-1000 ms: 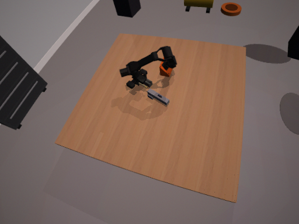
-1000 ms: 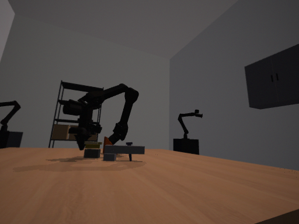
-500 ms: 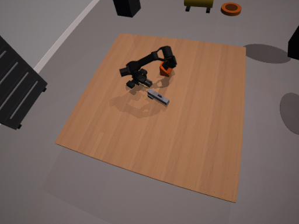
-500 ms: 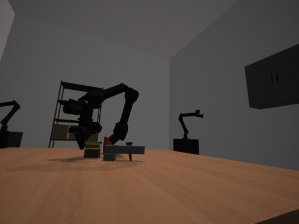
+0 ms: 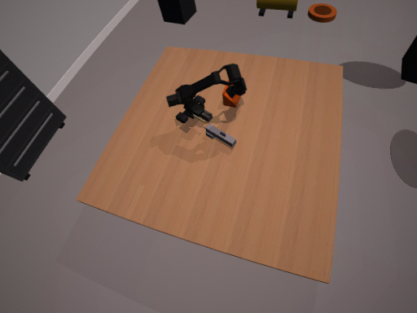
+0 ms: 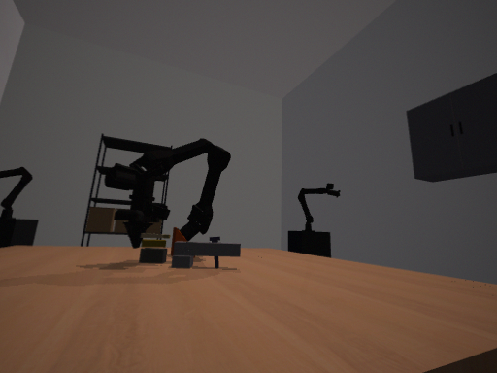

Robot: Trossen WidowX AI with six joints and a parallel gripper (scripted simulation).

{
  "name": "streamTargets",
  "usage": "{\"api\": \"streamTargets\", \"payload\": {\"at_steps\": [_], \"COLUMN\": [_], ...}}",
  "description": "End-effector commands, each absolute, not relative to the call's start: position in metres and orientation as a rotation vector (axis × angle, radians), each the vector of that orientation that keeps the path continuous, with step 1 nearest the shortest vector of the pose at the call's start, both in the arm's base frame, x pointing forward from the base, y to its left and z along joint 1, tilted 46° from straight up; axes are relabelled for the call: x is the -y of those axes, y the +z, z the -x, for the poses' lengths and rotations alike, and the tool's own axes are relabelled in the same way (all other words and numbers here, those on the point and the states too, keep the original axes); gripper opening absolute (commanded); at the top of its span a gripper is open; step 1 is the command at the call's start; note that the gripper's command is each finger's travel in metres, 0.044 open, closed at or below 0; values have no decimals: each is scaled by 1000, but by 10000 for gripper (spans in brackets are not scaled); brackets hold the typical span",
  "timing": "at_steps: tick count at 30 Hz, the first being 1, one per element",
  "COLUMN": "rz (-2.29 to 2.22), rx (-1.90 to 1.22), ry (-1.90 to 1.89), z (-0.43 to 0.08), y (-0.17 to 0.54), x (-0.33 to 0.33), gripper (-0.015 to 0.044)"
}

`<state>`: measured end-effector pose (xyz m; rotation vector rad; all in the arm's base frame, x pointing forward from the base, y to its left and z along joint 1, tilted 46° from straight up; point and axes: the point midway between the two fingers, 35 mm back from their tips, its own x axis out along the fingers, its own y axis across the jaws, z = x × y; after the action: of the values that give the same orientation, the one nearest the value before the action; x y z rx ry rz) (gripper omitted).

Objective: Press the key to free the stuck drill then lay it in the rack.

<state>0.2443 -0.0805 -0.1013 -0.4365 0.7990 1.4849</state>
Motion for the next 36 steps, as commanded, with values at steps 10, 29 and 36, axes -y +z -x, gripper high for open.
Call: {"api": "streamTargets", "payload": {"at_steps": [10,29,36], "rz": [446,446,446], "rx": [-799,-799,-799], "ry": [1483,1483,1483], "z": [-246,-247,-247], "y": [-99,-97,-96], "x": [85,88,89], "gripper": [0,0,0]}}
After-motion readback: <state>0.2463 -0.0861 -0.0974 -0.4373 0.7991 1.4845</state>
